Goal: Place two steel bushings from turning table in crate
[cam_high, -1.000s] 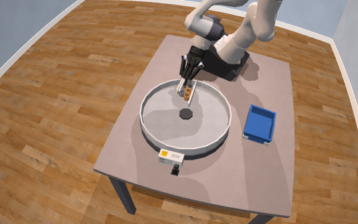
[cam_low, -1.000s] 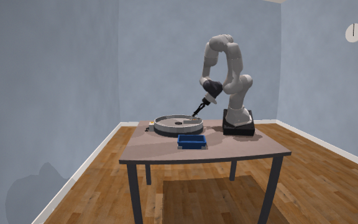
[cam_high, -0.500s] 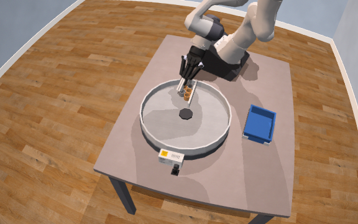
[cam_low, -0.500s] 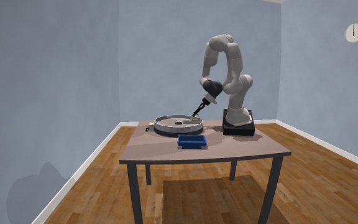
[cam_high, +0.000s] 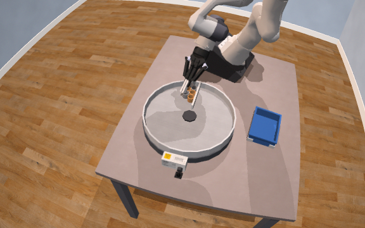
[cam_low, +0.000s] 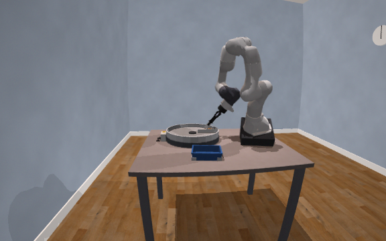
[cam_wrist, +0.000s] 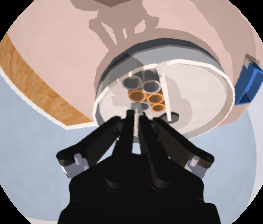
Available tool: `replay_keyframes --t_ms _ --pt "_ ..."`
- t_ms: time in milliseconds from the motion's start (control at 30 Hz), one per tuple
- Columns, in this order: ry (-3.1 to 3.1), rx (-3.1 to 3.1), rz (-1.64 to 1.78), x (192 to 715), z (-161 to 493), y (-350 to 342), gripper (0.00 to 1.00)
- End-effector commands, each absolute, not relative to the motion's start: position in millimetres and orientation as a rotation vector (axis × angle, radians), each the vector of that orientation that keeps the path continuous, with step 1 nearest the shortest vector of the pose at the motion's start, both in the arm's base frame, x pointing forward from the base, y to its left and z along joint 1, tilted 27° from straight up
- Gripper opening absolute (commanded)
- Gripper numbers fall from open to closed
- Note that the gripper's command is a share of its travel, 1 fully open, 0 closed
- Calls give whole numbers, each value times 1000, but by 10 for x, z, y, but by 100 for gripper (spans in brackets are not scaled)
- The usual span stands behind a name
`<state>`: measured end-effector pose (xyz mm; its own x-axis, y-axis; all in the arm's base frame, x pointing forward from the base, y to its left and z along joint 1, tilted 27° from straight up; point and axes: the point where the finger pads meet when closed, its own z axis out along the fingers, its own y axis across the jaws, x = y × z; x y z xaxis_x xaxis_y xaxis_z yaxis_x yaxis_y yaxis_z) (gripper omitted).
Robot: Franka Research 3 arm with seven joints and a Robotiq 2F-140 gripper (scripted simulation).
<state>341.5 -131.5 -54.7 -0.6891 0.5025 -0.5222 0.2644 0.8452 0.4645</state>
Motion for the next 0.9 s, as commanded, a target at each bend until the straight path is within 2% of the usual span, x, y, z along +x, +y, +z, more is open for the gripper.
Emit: replay_keyframes --t_ms 0,567,867 --pt "2354 549 468 3420 -527 -1318 0" --pt "2354 549 468 3379 -24 -1572 0" --pt "2354 549 468 3376 12 -1591 0"
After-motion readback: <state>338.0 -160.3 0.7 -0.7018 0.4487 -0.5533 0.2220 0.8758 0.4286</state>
